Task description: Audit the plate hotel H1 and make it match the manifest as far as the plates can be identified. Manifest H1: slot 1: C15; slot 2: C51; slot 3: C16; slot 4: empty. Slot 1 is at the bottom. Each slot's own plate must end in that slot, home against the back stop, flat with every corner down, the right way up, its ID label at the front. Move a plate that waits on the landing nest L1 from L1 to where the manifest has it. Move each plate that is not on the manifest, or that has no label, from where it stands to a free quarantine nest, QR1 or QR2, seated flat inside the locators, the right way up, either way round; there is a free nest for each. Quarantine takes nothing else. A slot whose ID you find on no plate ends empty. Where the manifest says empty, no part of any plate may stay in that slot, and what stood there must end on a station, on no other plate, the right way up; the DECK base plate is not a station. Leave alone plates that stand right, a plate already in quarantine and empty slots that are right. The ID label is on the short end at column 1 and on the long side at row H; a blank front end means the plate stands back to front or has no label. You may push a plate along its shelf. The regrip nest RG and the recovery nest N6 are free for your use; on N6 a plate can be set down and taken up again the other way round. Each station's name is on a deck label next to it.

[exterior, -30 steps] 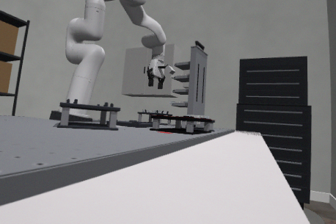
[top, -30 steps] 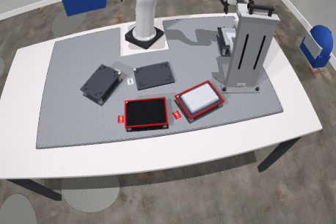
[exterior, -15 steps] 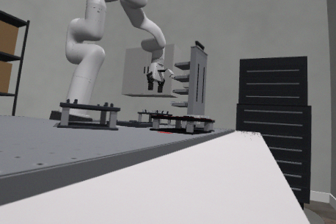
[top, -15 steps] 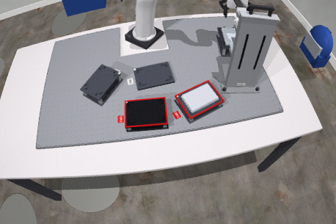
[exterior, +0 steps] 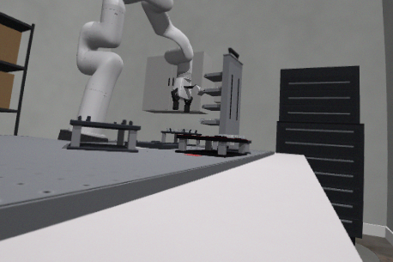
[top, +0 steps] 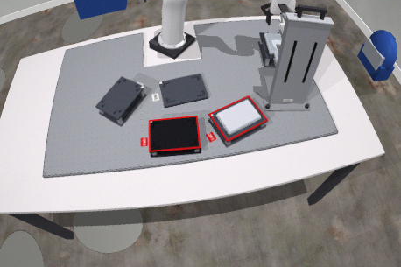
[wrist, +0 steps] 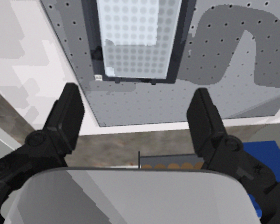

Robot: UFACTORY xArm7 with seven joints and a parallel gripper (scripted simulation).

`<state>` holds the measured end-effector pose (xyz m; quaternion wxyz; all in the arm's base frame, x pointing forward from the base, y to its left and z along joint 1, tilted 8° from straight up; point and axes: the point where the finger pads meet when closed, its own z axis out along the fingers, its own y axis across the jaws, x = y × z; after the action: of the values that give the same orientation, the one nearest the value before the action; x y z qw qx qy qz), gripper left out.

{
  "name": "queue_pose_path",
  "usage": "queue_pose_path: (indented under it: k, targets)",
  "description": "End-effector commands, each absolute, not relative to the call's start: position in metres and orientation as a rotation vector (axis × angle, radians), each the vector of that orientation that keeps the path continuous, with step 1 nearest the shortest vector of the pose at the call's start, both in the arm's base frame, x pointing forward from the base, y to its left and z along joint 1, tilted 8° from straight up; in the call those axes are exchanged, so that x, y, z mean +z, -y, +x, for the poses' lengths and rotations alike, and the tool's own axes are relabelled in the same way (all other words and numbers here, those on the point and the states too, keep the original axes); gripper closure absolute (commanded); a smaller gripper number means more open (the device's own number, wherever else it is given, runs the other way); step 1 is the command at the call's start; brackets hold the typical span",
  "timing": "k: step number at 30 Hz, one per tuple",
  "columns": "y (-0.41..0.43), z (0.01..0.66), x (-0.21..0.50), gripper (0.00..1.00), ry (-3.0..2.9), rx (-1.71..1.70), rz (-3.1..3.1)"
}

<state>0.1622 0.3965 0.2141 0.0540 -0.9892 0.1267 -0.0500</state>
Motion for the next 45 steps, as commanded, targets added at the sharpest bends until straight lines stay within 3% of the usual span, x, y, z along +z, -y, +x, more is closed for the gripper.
queue_pose_path:
  k: [1,45]
  targets:
    - [-0.398,0.163,0.209,0.0,-0.384,-0.153,-3.001]
    - [-0.403,0.169,0.16,0.0,-0.384,-0.153,-3.001]
